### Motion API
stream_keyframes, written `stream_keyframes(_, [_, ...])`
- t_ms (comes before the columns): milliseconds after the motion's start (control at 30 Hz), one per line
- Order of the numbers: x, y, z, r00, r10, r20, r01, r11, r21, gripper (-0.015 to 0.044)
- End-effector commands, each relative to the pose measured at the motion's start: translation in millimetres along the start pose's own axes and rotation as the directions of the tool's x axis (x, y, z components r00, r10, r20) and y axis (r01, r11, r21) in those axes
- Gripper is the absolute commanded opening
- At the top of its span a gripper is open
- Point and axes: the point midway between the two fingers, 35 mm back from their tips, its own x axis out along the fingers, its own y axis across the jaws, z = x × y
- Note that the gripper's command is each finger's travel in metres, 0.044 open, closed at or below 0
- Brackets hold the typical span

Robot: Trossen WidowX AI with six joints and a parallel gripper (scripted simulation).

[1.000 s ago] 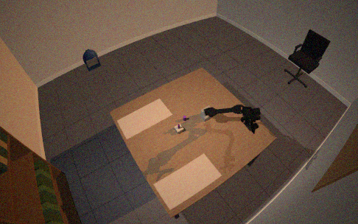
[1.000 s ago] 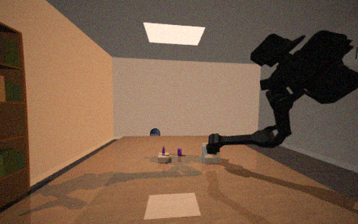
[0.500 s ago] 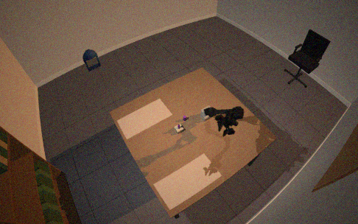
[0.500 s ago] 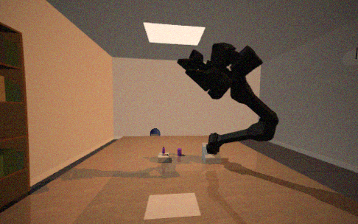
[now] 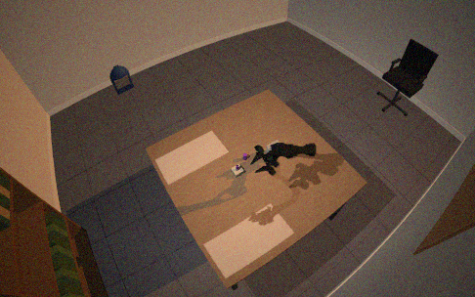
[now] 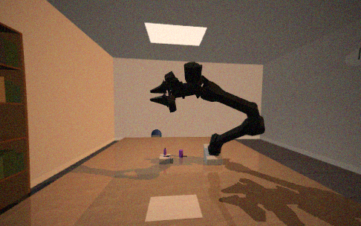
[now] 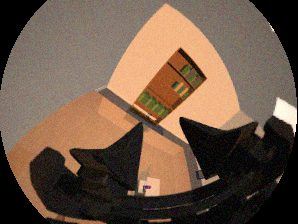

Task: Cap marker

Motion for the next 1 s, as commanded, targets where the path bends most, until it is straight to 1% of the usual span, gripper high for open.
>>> stream_keyframes(0, [16, -23, -51, 0.988, -0.033, -0.152, 0.034, 0.999, 0.006, 0.0253])
stream_keyframes(167, [23, -36, -81, 0.970, -0.040, -0.241, 0.039, 0.999, -0.008, 0.0253])
stream_keyframes(200, [26, -40, -93, 0.960, -0.037, -0.276, 0.032, 0.999, -0.023, 0.0253])
stream_keyframes(300, [33, -54, -142, 0.911, -0.013, -0.411, -0.018, 0.997, -0.072, 0.0253])
stream_keyframes(433, [33, -66, -207, 0.820, 0.046, -0.570, -0.126, 0.987, -0.102, 0.0253])
stream_keyframes(600, [17, -70, -291, 0.658, 0.179, -0.731, -0.326, 0.943, -0.062, 0.0253])
stream_keyframes(733, [-6, -62, -350, 0.509, 0.324, -0.797, -0.498, 0.866, 0.034, 0.0253])
stream_keyframes(867, [-36, -44, -399, 0.356, 0.497, -0.792, -0.663, 0.731, 0.161, 0.0253])
stream_keyframes(967, [-62, -25, -429, 0.241, 0.643, -0.727, -0.774, 0.579, 0.256, 0.0253])
